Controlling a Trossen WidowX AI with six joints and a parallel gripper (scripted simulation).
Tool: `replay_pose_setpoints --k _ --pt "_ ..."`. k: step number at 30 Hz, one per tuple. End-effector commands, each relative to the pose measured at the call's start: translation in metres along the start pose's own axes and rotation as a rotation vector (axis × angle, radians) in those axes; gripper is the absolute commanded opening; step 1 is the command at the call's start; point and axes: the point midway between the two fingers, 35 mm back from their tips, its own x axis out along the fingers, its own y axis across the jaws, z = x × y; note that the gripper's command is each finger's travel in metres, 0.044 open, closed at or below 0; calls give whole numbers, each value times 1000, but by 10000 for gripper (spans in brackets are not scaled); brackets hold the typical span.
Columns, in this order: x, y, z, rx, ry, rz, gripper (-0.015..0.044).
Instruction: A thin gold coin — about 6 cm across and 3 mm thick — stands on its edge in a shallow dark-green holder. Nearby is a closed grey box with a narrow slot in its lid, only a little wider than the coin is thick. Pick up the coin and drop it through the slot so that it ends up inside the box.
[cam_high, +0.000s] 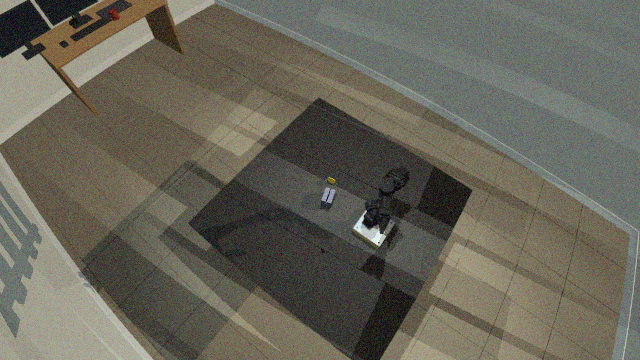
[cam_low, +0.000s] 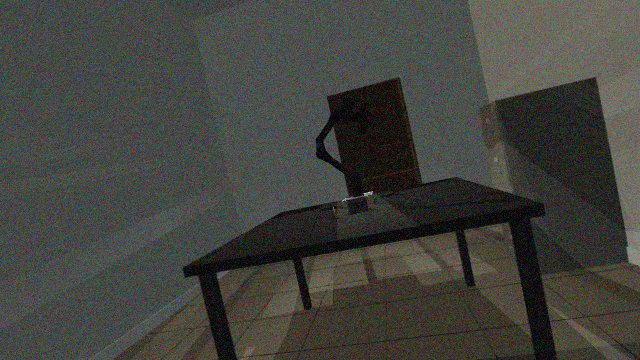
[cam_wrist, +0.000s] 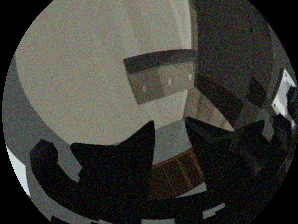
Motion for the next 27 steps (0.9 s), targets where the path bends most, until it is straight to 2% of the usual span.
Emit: replay_pose_setpoints --k 1,6,11,18,21,27 --pt "16 -4 51 -61 -166 -72 161" --pt "19 -21 130 -129 -379 -215 161" --pt "1 -51 205 -168 -543 -395 161" --pt "-58 -108 290 -145 -711 -647 161" --pt "-81 -130 310 -135 -728 -738 161" --pt "-152 -201 346 -85 -697 -980 161"
